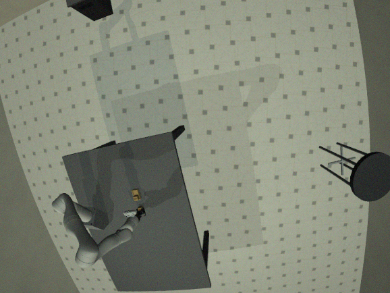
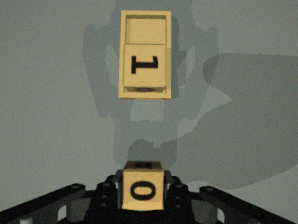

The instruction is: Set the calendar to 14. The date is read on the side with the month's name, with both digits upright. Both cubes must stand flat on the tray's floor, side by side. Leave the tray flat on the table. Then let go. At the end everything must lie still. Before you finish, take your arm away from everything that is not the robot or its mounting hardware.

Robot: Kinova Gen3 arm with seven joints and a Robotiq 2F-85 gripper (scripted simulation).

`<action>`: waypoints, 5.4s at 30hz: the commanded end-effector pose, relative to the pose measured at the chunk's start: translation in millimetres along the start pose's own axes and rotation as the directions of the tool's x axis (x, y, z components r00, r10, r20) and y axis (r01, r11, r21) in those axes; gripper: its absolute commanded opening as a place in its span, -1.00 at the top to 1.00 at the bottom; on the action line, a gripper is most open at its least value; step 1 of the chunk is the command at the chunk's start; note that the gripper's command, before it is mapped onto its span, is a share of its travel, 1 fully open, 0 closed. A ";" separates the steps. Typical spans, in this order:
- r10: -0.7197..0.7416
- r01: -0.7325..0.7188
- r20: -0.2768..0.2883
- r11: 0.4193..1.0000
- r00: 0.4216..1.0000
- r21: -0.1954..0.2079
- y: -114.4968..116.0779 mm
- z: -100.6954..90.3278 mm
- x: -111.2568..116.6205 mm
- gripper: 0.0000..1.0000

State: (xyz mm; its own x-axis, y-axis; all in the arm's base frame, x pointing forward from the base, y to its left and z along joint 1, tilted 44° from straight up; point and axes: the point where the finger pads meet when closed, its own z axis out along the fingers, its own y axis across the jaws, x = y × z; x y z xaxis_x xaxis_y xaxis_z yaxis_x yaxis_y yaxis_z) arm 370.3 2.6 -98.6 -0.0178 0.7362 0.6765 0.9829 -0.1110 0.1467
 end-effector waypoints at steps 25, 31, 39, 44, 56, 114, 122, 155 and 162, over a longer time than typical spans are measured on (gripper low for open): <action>0.000 0.000 0.001 1.000 1.000 -0.001 0.3 -40.8 -0.3 0.43; 0.000 0.000 0.001 1.000 1.000 -0.001 0.2 -66.2 -0.3 0.43; 0.000 0.000 0.001 1.000 1.000 -0.001 0.2 -98.2 -0.2 0.43; 0.000 0.000 0.001 1.000 1.000 -0.001 0.2 -100.3 -0.2 0.43; -0.001 0.001 -0.002 1.000 1.000 -0.006 5.5 -104.5 38.4 0.43; -0.006 0.006 0.001 1.000 1.000 -0.001 -0.2 -46.8 128.1 0.43; -0.006 0.006 0.001 1.000 1.000 -0.001 -0.1 -46.5 128.1 0.43; -0.006 0.006 0.001 1.000 1.000 -0.001 -0.1 -46.4 128.1 0.43; -0.006 0.006 0.001 1.000 1.000 -0.001 -0.1 -45.1 128.1 0.43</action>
State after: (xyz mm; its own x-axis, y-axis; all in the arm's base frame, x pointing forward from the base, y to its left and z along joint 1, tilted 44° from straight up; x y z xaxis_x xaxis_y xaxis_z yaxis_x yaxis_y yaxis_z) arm 359.6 66.9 20.8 -0.0237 0.7376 0.6748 0.9827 -0.1068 0.1513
